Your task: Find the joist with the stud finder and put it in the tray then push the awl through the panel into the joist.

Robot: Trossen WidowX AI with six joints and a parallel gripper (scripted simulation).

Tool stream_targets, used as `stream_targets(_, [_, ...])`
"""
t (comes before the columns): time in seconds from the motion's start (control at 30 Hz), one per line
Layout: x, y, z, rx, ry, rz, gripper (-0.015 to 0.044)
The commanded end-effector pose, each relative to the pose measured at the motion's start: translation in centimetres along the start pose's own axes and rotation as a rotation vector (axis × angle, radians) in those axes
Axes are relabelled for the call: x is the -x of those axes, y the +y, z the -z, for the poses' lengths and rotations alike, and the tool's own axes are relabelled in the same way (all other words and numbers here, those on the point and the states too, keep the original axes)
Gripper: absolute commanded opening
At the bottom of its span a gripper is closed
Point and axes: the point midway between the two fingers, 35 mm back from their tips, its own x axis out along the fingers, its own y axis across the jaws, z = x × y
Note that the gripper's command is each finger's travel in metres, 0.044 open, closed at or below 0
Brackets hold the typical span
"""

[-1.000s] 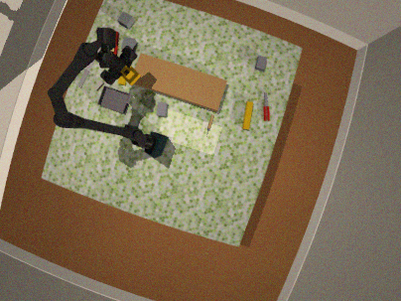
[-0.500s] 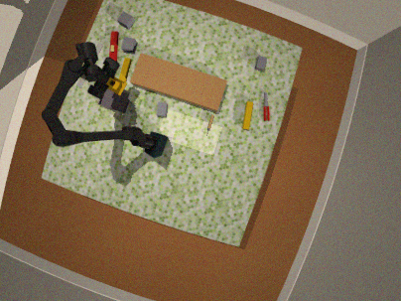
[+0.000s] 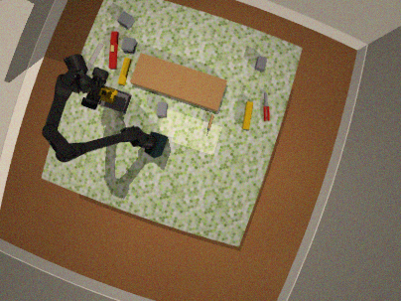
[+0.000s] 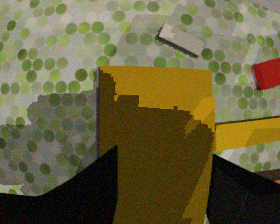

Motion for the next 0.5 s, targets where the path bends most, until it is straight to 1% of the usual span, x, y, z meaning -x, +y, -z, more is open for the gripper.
stream_targets(0.0, [-0.2, 0.2, 0.0, 0.01, -0.005, 0.001, 0.0])
stream_targets(0.47, [-2.2, -0.1, 0.6, 0.013, 0.001, -0.001, 0.0])
